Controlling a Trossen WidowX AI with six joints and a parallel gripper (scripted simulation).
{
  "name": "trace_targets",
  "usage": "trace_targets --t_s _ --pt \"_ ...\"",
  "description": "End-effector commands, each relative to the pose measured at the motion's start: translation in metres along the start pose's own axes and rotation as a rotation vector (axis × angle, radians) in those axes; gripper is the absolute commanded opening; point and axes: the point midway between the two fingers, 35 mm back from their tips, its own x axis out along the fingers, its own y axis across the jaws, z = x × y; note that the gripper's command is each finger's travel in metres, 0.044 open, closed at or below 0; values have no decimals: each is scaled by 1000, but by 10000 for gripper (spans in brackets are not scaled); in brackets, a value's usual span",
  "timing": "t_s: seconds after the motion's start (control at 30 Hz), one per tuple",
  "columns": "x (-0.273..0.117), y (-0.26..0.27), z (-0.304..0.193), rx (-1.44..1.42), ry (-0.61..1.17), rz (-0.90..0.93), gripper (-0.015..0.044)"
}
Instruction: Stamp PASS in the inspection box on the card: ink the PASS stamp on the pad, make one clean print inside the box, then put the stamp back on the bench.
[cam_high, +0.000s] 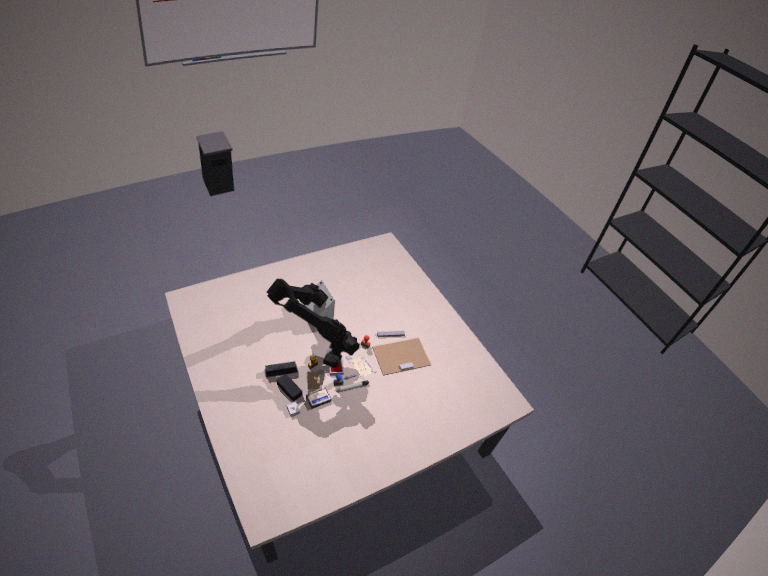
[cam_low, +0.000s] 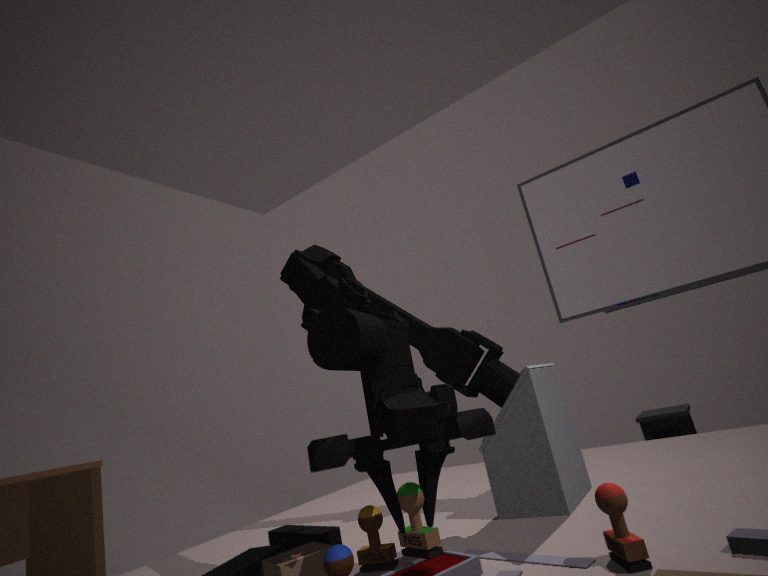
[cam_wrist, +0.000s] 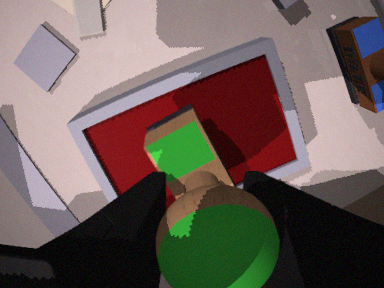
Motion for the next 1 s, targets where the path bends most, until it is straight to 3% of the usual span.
trace_targets --t_s 0.0,0.77,0.97 --pt "-6 -1 2 6 -5 -1 0" --pt "-41 -2 1 11 -4 -1 0" --pt "-43 0 13 167 -3 2 0"
